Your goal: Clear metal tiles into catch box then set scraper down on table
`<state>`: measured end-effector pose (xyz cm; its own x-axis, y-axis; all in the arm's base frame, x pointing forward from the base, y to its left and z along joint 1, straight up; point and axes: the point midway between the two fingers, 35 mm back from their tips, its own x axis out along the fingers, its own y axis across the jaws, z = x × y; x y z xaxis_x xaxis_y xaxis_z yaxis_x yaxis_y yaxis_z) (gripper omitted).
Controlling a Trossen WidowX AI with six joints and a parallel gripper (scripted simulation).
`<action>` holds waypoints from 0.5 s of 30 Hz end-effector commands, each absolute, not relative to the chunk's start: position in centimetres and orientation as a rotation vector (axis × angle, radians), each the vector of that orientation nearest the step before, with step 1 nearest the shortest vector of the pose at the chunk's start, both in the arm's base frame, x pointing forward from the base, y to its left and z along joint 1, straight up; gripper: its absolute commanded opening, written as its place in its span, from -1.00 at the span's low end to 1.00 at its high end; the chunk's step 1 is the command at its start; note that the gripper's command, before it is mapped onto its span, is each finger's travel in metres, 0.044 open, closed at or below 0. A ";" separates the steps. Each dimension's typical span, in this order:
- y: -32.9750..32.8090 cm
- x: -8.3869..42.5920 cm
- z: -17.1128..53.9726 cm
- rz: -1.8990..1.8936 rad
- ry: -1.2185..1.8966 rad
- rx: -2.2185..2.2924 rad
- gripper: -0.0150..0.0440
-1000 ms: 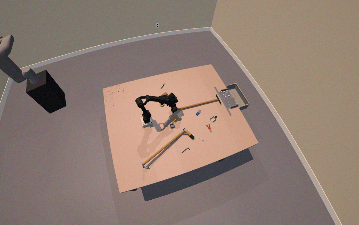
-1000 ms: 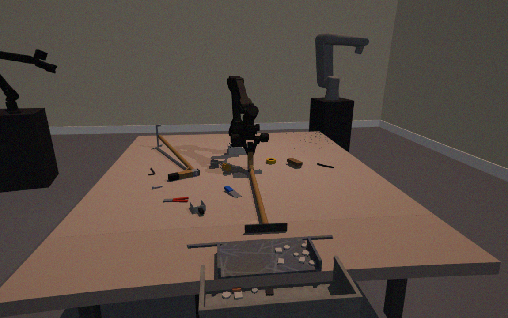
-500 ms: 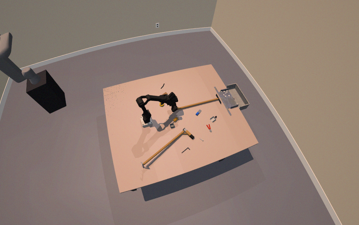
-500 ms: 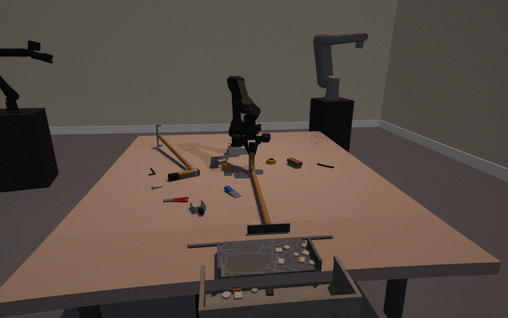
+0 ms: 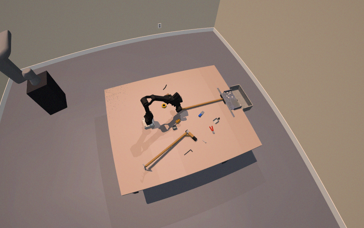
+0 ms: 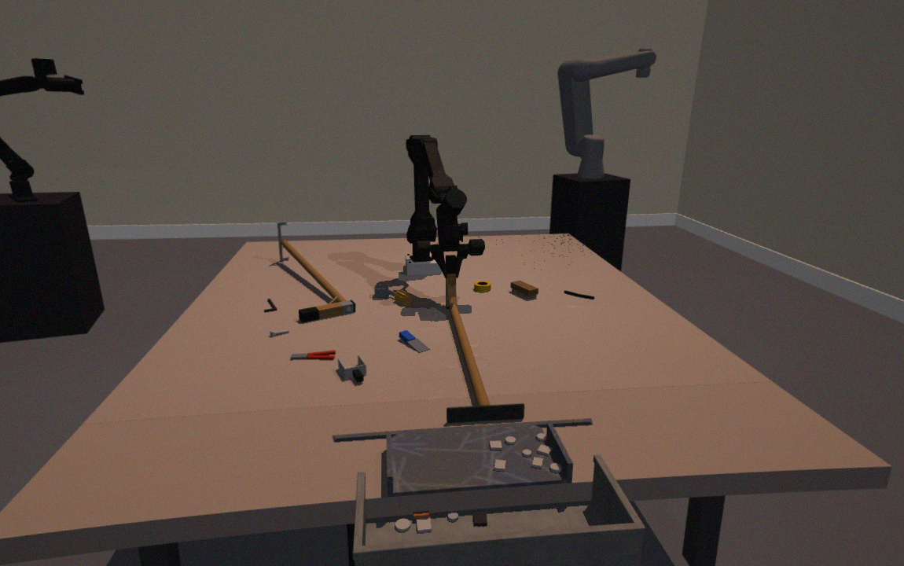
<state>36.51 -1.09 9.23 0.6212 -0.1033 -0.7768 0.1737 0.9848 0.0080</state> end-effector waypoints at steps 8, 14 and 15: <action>-1.2 38.8 9.8 -0.146 0.865 0.082 -0.49; -1.5 39.6 9.8 -0.144 0.864 0.080 -0.49; -1.6 39.7 9.8 -0.144 0.864 0.080 -0.49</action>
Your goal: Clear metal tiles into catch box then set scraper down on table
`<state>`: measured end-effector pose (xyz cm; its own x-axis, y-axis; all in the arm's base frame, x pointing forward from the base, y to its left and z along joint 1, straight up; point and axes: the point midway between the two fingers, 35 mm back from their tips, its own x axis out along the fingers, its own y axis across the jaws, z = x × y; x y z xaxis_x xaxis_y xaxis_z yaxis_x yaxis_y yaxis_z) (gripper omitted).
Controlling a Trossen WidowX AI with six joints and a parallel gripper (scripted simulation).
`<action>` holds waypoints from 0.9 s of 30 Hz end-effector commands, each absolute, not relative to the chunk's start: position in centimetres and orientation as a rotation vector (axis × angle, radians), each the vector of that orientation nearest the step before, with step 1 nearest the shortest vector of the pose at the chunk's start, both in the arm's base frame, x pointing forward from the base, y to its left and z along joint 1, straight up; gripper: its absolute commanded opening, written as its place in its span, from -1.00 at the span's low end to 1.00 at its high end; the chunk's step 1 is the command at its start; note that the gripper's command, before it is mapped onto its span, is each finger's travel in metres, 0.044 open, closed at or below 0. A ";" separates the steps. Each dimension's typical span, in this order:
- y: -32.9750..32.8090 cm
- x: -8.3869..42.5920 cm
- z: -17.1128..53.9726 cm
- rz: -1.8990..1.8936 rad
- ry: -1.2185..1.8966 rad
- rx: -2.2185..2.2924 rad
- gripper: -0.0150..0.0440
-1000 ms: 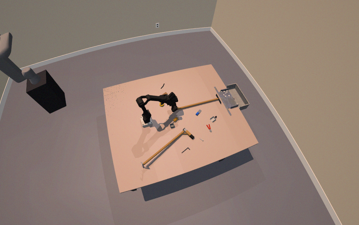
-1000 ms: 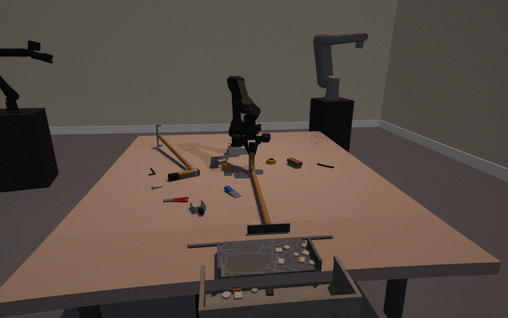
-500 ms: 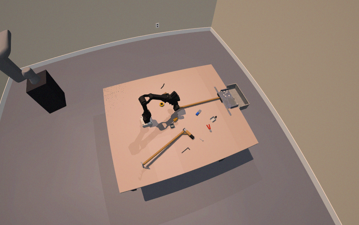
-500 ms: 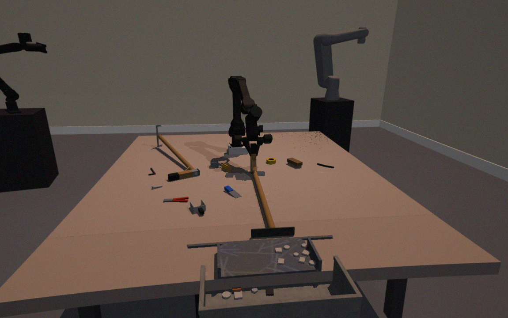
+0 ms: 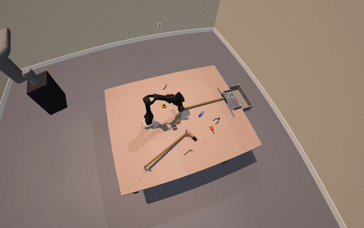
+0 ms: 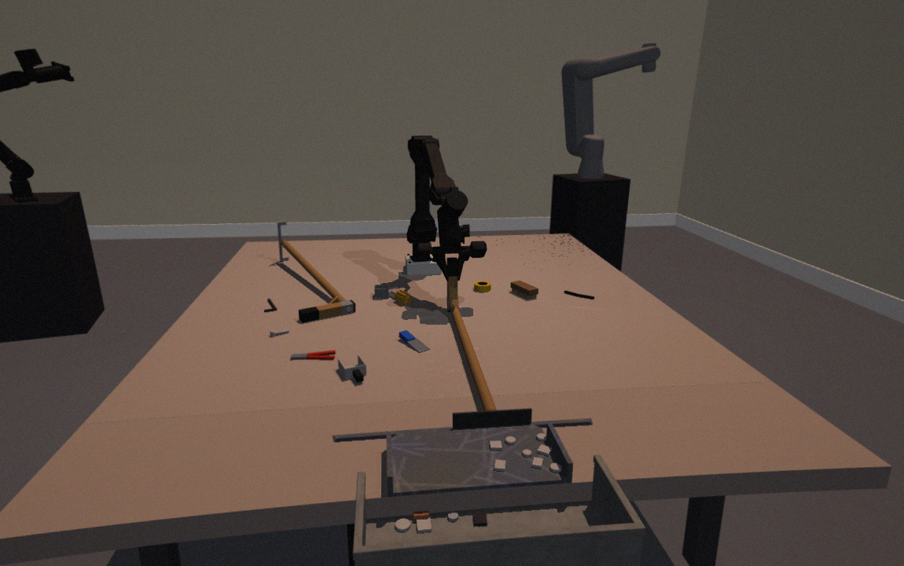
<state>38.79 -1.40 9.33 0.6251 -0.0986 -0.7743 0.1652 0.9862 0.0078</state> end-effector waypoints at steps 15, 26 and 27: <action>-1.6 41.3 9.9 -0.144 0.862 0.080 -0.49; -1.7 42.7 10.0 -0.144 0.861 0.080 -0.49; -1.7 42.9 10.0 -0.144 0.861 0.080 -0.49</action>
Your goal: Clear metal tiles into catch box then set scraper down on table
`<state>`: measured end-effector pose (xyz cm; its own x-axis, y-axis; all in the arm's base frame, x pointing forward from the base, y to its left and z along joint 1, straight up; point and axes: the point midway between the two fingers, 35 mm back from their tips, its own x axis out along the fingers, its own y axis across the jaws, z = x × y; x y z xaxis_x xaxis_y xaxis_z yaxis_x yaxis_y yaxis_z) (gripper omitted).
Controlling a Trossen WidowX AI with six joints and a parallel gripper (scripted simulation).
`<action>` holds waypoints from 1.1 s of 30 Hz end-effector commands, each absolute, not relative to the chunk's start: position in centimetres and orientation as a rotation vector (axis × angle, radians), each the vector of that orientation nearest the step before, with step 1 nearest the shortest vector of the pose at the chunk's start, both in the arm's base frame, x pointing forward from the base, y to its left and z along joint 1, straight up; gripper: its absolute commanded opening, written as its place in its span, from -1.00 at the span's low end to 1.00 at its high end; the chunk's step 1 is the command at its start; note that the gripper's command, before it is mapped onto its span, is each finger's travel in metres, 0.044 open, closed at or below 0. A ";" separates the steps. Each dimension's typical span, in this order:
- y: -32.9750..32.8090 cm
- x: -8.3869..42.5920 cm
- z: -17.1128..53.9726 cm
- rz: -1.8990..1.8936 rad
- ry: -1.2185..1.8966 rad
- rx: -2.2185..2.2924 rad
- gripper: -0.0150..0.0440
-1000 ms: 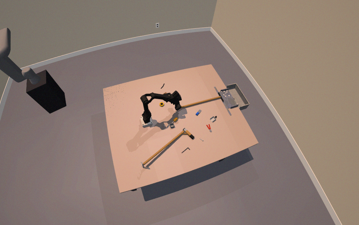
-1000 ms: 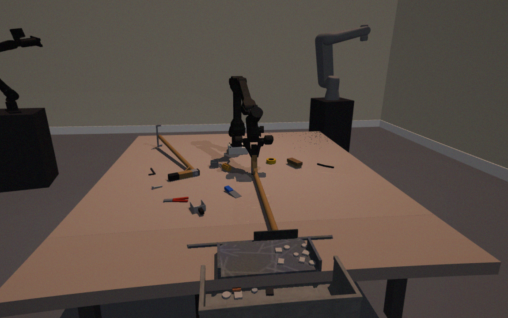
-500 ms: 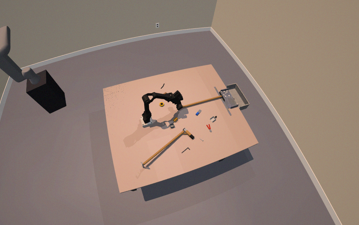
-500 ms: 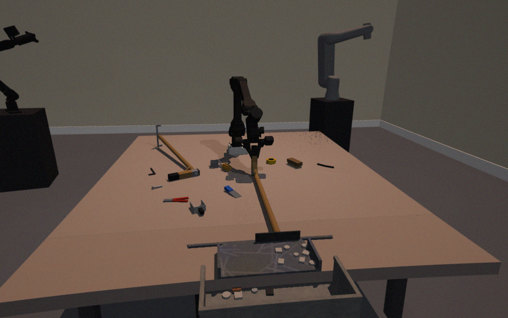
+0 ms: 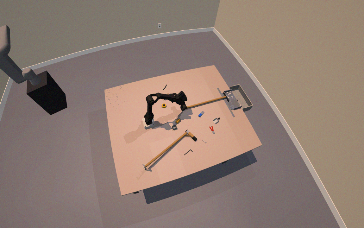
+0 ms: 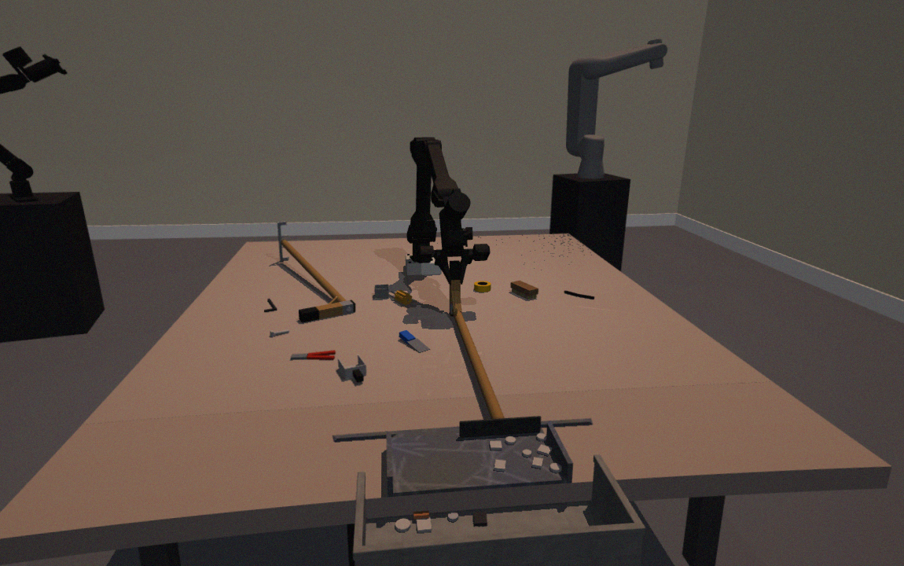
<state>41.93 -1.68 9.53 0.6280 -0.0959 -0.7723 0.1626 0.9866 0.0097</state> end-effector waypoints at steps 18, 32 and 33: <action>-1.9 44.9 10.3 -0.144 0.859 0.080 -0.49; -2.2 46.7 10.6 -0.144 0.858 0.080 -0.49; -2.2 46.9 10.6 -0.144 0.858 0.079 -0.49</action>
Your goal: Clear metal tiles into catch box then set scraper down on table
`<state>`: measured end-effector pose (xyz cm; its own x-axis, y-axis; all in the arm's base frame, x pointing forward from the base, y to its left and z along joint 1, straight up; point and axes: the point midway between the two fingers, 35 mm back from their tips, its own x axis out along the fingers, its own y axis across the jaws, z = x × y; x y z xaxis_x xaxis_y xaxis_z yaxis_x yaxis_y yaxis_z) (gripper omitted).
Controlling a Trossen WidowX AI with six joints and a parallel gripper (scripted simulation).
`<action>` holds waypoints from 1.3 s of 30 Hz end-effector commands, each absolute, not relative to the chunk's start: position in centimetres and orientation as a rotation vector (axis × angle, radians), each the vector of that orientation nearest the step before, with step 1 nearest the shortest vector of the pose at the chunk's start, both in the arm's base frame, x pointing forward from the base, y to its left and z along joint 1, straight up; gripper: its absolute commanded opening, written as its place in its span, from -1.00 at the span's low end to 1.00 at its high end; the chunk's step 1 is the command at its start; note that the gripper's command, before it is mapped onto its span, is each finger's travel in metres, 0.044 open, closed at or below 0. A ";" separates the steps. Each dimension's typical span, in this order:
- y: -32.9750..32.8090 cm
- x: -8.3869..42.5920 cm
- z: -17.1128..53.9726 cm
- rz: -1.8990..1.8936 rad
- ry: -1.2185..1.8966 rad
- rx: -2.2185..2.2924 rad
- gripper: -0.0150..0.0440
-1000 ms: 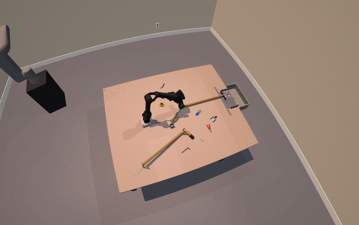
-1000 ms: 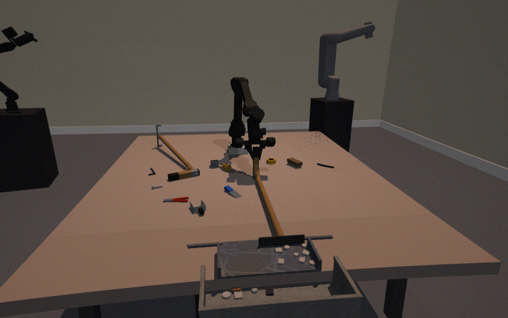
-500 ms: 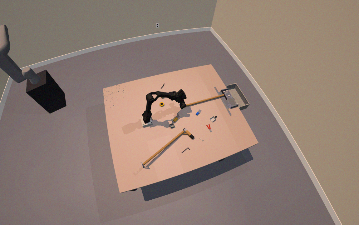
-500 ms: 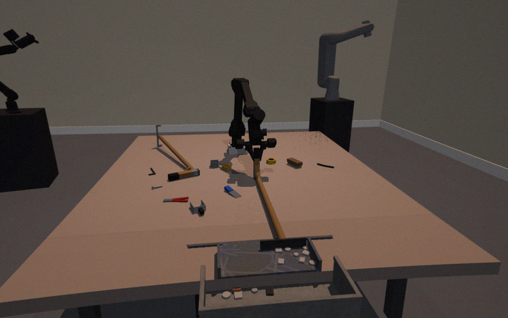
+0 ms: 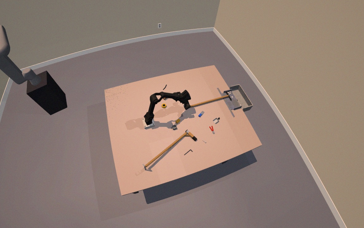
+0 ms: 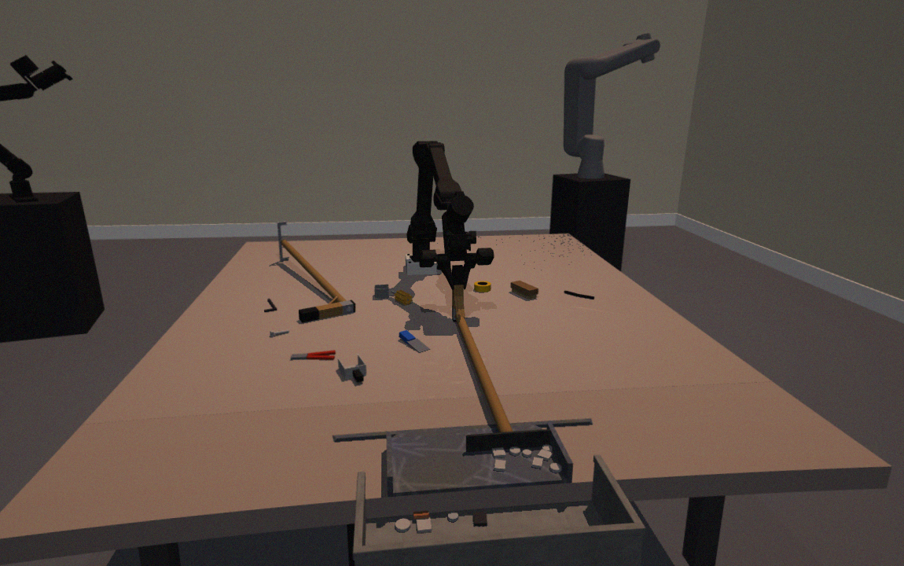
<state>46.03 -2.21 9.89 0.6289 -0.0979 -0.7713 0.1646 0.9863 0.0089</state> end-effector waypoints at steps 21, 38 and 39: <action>-2.8 49.7 10.9 -0.144 0.855 0.079 -0.49; -3.4 51.9 11.0 -0.144 0.854 0.079 -0.49; -3.4 52.0 11.0 -0.144 0.853 0.079 -0.49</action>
<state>51.20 -3.32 10.27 0.6308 -0.0984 -0.7697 0.1646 0.9863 0.0088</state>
